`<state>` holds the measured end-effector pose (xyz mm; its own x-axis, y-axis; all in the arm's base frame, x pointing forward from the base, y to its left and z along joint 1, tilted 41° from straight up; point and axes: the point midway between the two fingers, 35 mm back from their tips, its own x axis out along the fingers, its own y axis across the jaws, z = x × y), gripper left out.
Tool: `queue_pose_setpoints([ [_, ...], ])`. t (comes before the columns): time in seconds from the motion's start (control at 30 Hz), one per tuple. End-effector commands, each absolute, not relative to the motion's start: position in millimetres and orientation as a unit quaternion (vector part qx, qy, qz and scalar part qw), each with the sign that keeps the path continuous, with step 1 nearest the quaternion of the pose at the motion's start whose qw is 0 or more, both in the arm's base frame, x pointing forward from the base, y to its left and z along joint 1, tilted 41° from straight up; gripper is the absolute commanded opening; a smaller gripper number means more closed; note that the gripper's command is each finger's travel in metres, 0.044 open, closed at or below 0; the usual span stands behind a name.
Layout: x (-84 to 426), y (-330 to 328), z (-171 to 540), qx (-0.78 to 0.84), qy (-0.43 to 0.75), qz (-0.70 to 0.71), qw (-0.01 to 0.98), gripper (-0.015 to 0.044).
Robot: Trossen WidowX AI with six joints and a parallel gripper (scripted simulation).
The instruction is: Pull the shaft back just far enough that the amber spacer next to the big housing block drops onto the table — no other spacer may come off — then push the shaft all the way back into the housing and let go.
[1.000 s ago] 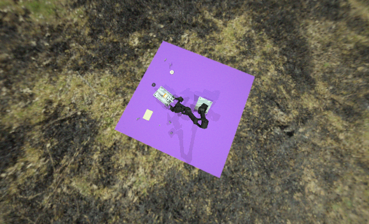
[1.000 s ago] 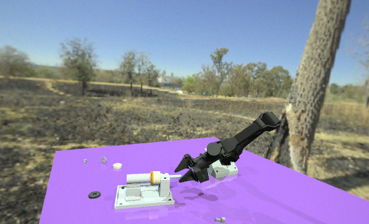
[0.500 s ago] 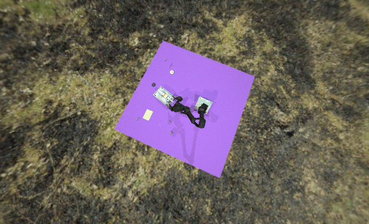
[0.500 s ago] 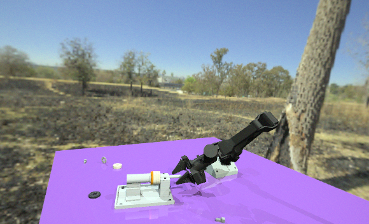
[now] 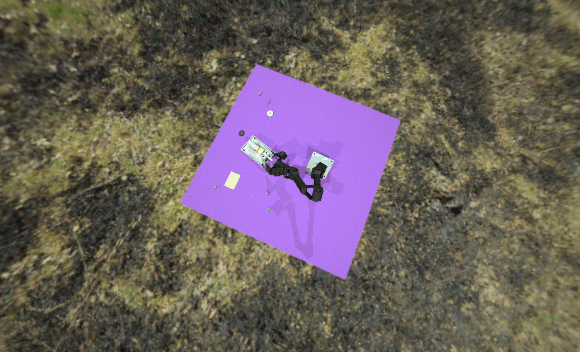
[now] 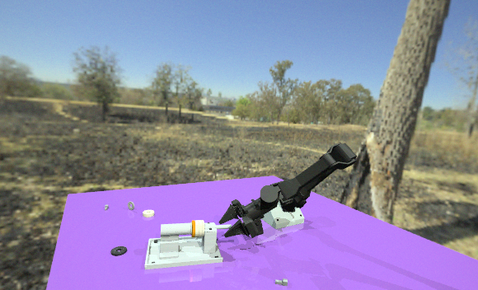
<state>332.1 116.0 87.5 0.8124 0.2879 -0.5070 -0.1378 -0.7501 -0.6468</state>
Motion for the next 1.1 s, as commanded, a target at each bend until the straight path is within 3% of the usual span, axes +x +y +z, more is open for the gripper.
queue_pose_setpoints([
  [0.0,332,116,88,-0.885,-0.043,0.303,0.35,0.044],
  [0.87,347,121,79,-0.885,-0.043,0.303,0.351,0.044],
  [1.07,345,121,79,-0.885,-0.043,0.303,0.351,0.0282],
])
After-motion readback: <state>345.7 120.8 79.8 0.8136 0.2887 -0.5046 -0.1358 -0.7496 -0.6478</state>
